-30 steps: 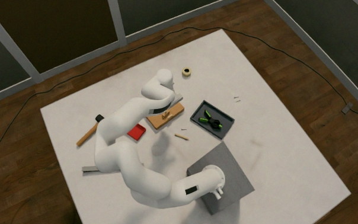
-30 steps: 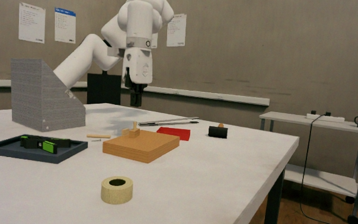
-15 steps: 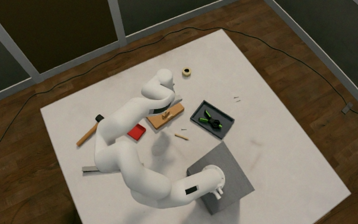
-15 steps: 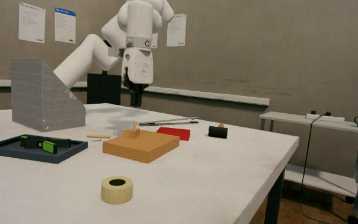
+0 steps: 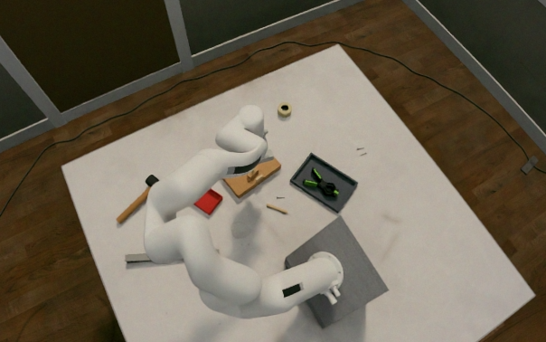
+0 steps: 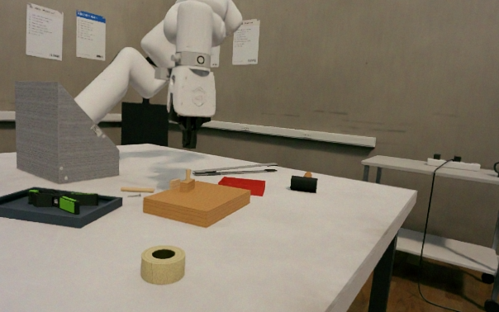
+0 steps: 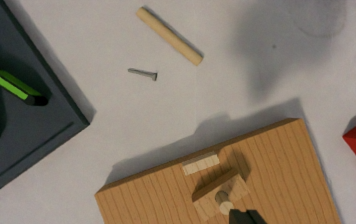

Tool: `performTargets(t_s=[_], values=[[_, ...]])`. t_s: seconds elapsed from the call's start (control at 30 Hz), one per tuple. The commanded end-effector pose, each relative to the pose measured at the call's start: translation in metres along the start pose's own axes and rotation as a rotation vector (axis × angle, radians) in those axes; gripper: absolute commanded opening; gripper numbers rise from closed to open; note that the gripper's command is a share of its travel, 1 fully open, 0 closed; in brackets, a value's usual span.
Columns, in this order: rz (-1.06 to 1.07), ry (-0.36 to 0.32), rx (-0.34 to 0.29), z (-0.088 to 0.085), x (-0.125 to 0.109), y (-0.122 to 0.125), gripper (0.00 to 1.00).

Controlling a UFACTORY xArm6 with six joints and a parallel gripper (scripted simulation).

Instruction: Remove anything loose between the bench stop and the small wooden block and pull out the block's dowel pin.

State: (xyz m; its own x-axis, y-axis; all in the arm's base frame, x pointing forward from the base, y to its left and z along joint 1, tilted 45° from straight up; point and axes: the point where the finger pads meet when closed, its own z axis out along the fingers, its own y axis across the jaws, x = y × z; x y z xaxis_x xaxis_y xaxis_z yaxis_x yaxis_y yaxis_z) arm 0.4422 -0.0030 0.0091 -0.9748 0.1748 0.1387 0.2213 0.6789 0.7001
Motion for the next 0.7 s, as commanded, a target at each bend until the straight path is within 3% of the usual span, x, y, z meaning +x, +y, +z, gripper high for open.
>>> performTargets(t_s=[0.0, 0.67], values=[[0.075, 0.000, 0.004, -0.0013, -0.0012, 0.0001, 0.00], [0.715, -0.002, 0.003, -0.0013, -0.0013, 0.0000, 0.00]])
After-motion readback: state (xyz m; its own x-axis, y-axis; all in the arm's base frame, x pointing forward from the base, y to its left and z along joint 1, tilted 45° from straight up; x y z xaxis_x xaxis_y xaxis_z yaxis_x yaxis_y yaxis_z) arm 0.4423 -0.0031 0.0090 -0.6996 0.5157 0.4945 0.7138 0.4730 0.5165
